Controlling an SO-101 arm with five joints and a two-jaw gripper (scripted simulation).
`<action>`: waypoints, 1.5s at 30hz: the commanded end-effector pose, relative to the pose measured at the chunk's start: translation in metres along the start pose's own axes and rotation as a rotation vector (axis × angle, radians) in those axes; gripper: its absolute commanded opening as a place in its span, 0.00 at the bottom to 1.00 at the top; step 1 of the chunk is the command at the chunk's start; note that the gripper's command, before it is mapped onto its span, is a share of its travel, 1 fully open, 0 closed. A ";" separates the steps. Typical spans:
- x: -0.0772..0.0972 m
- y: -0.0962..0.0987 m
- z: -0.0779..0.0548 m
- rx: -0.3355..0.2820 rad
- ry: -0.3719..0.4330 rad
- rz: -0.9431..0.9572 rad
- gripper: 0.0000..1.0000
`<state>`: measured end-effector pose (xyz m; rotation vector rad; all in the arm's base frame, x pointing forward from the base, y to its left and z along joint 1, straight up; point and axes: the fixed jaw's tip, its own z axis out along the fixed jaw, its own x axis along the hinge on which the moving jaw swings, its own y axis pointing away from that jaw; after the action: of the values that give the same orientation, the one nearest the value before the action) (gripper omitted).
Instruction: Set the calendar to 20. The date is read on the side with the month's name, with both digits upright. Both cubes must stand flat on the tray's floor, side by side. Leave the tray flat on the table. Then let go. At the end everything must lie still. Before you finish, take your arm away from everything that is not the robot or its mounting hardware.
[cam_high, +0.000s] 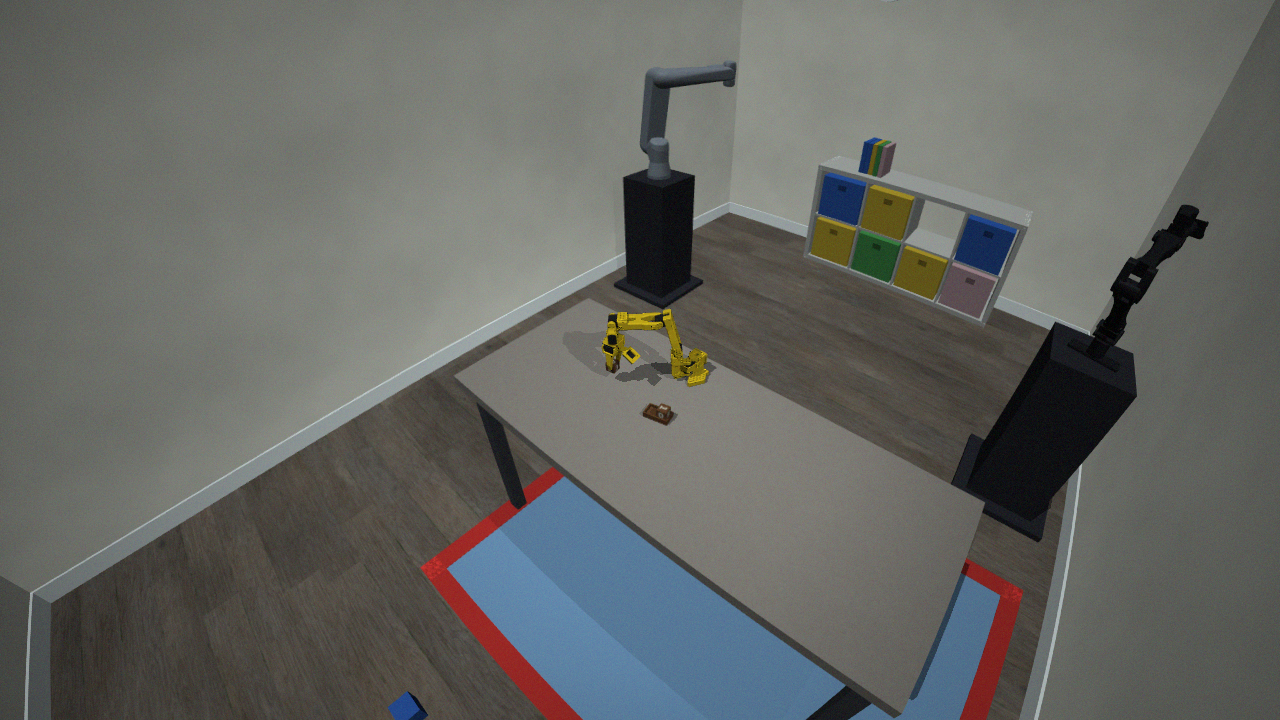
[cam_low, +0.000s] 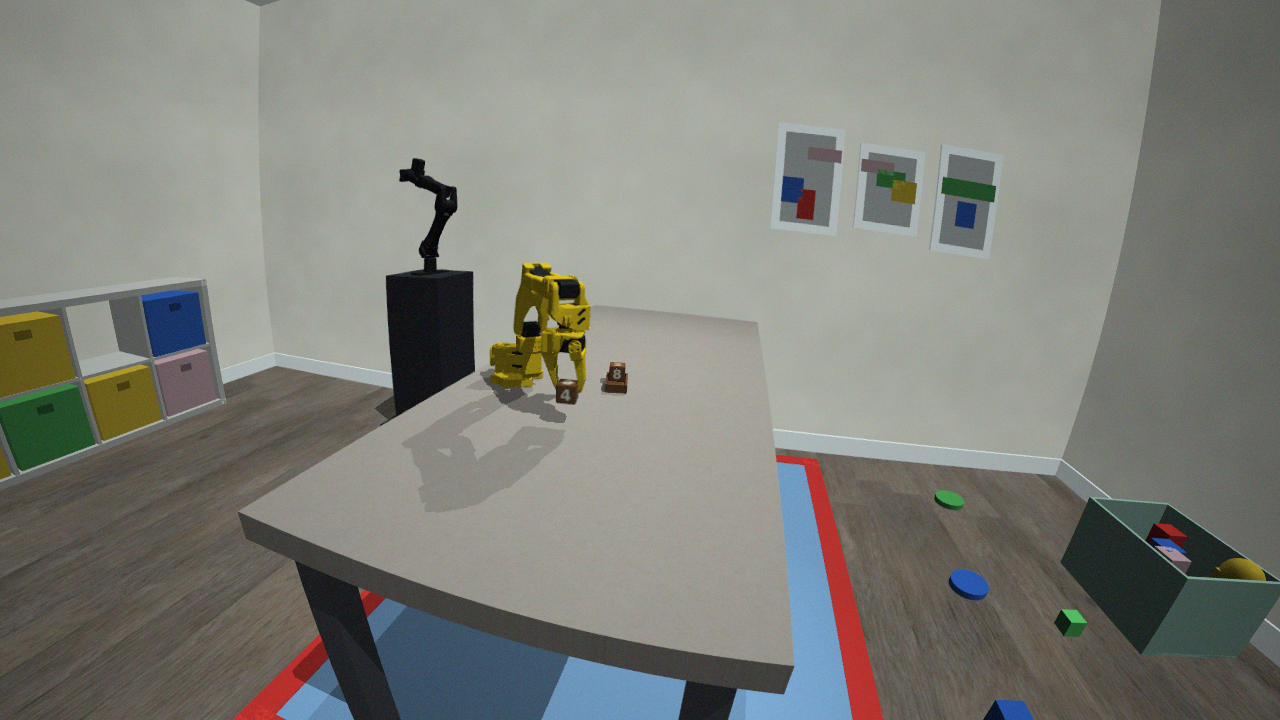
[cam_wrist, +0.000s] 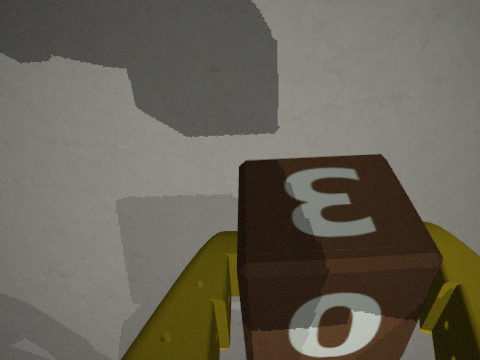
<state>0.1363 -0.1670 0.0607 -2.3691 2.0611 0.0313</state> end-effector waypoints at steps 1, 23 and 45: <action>0.006 -0.005 -0.015 0.039 0.066 -0.130 0.00; 0.009 -0.007 -0.015 0.026 0.073 -0.536 0.00; 0.009 -0.007 -0.015 0.023 0.075 -0.615 0.00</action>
<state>0.1385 -0.1712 0.0607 -2.8668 1.2677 0.0282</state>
